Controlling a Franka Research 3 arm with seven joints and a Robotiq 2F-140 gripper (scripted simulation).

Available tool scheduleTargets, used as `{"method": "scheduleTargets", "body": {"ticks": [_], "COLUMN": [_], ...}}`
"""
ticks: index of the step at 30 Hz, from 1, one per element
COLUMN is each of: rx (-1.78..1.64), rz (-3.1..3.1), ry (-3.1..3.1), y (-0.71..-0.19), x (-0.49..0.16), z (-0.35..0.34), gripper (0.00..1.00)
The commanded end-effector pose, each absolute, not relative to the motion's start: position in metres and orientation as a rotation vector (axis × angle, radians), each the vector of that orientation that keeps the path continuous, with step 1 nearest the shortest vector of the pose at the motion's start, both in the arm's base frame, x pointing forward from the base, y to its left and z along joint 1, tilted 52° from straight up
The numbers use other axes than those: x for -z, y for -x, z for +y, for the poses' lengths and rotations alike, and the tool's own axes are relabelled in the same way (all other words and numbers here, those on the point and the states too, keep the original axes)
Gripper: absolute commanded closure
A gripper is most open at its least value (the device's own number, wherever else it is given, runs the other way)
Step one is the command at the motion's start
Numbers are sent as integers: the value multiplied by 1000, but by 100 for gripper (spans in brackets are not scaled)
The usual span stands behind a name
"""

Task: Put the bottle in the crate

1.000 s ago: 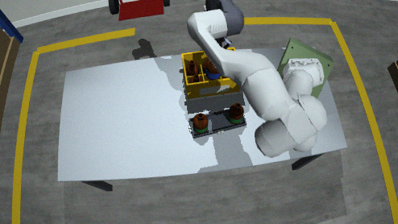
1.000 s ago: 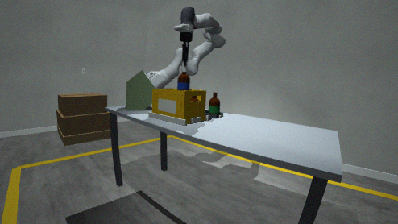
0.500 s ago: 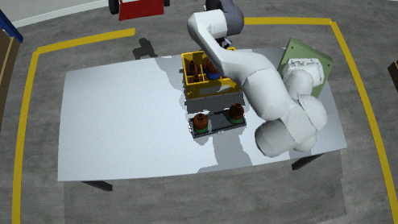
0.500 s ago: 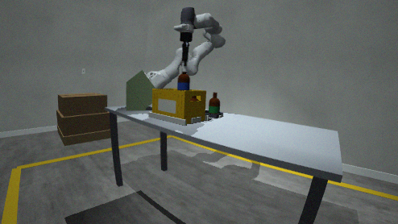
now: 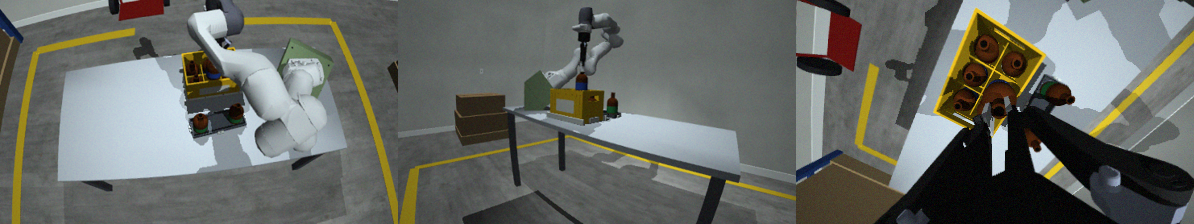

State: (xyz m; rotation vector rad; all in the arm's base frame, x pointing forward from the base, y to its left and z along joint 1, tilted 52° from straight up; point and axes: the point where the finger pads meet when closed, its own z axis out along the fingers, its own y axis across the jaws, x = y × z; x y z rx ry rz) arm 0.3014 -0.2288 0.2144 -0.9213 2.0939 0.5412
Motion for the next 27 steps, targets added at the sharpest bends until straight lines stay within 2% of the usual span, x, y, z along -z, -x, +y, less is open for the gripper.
{"method": "scheduleTargets", "body": {"ticks": [1,27], "rx": [-533,-533], "rz": [2090,2090], "ry": [929,929], "y": [-303,-304], "x": [-215,-214], "z": [-229,-227], "gripper": [100,100]}}
